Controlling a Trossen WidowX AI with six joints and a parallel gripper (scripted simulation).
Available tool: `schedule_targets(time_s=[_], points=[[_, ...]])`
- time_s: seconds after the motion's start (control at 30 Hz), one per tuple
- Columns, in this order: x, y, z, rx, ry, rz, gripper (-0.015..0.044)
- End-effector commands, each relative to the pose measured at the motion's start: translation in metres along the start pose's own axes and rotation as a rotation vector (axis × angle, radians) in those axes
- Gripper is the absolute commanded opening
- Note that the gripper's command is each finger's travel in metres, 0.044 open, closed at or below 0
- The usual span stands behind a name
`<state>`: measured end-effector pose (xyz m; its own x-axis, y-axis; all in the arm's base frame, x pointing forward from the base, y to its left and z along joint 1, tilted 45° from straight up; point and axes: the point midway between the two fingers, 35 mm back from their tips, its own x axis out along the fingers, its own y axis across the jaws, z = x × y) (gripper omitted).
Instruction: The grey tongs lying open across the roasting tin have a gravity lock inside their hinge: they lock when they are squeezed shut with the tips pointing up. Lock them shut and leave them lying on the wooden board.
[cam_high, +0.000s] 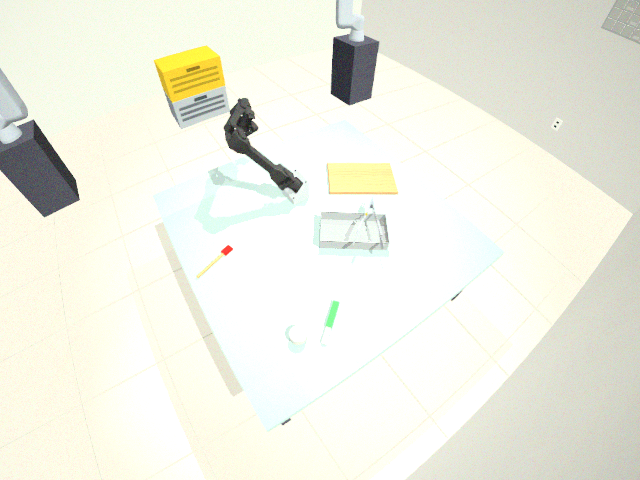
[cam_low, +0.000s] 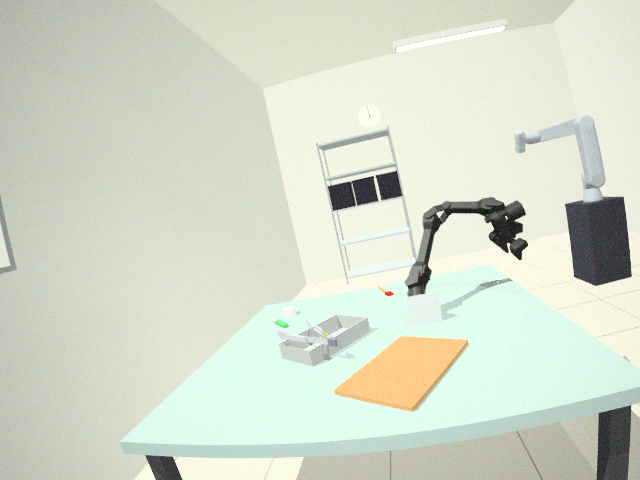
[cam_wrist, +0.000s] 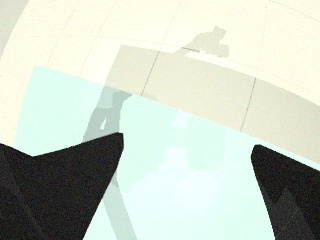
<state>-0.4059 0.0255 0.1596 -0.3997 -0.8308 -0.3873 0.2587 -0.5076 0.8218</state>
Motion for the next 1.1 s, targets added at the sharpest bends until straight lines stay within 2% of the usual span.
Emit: schedule_targets(time_s=[0.0,0.17,0.3,0.5,0.67,0.8,1.07], points=[[0.000,0.000,0.000,0.000,0.000,0.000,0.0426],[-0.013,-0.012,-0.001,0.010,-0.024,-0.028,0.0440],[-0.038,-0.035,-0.002,0.028,-0.061,-0.095,0.0440],[-0.095,-0.077,-0.010,0.100,-0.146,-0.231,0.0440],[-0.124,-0.099,-0.021,0.142,-0.170,-0.312,0.0440],[-0.173,-0.134,-0.043,0.205,-0.199,-0.430,0.0440],[-0.238,-0.174,-0.089,0.252,-0.224,-0.579,0.0440]])
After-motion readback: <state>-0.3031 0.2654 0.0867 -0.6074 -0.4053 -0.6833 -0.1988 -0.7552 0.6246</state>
